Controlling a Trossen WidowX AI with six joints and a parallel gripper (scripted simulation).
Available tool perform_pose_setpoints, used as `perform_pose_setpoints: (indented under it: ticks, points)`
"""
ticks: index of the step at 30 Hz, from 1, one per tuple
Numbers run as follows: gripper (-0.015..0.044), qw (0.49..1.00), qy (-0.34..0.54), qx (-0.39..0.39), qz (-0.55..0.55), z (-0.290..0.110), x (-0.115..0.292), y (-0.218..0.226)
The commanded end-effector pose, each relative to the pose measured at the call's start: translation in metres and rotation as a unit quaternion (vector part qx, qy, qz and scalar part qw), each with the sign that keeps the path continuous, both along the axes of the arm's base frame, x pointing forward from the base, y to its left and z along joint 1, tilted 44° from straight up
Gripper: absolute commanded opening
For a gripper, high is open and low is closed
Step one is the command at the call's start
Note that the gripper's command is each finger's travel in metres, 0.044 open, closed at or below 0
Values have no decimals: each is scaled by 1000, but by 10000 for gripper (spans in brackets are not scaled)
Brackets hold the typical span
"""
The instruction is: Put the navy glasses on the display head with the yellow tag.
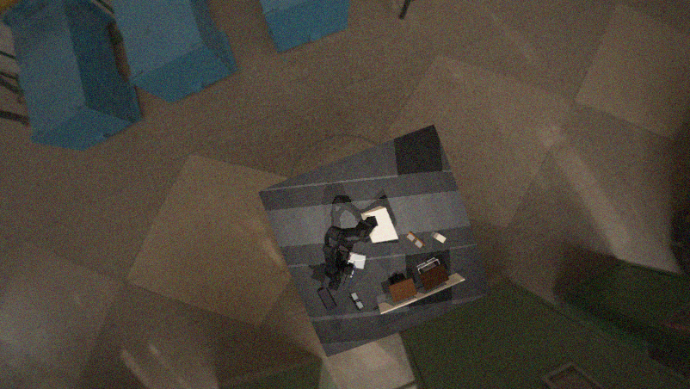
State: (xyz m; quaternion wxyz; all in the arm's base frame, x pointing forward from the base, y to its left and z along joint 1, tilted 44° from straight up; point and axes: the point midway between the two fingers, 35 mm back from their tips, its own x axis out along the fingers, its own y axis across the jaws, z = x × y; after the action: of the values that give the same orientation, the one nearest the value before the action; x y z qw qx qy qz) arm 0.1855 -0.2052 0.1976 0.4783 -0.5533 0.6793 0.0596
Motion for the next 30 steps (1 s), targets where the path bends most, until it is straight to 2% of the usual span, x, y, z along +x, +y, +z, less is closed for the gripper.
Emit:
perform_pose_setpoints:
  ticks: [1,30]
  points:
    - [0,1000,-3,-1,1,1,0,0]
    - [0,1000,-3,1,1,0,5,8]
